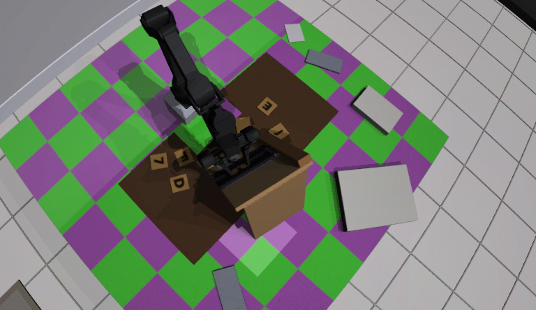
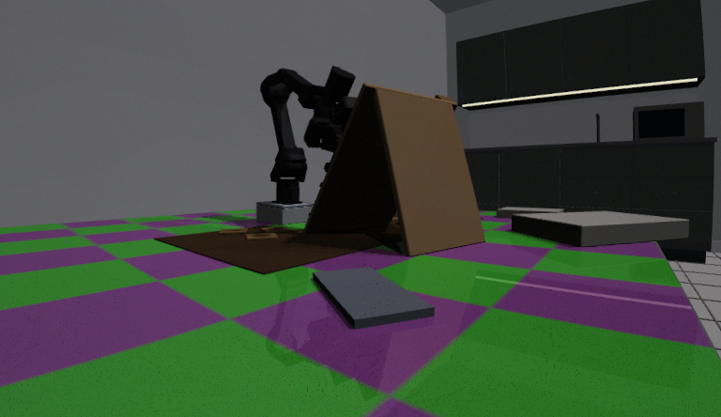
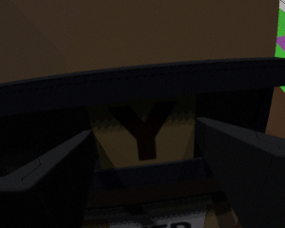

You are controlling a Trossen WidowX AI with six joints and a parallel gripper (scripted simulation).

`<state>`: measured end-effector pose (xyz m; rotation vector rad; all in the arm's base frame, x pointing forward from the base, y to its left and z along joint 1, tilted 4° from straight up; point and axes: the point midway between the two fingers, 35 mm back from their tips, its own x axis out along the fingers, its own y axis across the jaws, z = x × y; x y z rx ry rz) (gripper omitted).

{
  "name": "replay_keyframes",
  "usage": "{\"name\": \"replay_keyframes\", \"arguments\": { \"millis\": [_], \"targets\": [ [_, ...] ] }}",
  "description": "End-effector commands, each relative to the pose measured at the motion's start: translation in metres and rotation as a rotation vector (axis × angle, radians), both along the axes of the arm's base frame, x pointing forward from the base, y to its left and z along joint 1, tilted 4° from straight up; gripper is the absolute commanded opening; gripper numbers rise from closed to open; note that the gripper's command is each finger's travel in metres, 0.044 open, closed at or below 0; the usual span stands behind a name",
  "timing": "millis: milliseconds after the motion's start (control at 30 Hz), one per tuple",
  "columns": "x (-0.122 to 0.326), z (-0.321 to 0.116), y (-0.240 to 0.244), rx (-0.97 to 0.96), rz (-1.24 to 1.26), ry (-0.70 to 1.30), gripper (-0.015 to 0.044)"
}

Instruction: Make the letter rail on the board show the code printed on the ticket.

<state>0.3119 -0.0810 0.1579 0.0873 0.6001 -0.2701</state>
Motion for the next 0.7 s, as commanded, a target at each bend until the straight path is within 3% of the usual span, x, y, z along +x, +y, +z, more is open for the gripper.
{"name": "replay_keyframes", "arguments": {
  "millis": [0, 667],
  "targets": [
    [0.0007, 0.0001, 0.0020, 0.001, -0.004, -0.001, 0.0000],
    [0.0039, 0.0008, 0.0111, 0.002, -0.004, -0.001, 0.0000]
  ]
}}
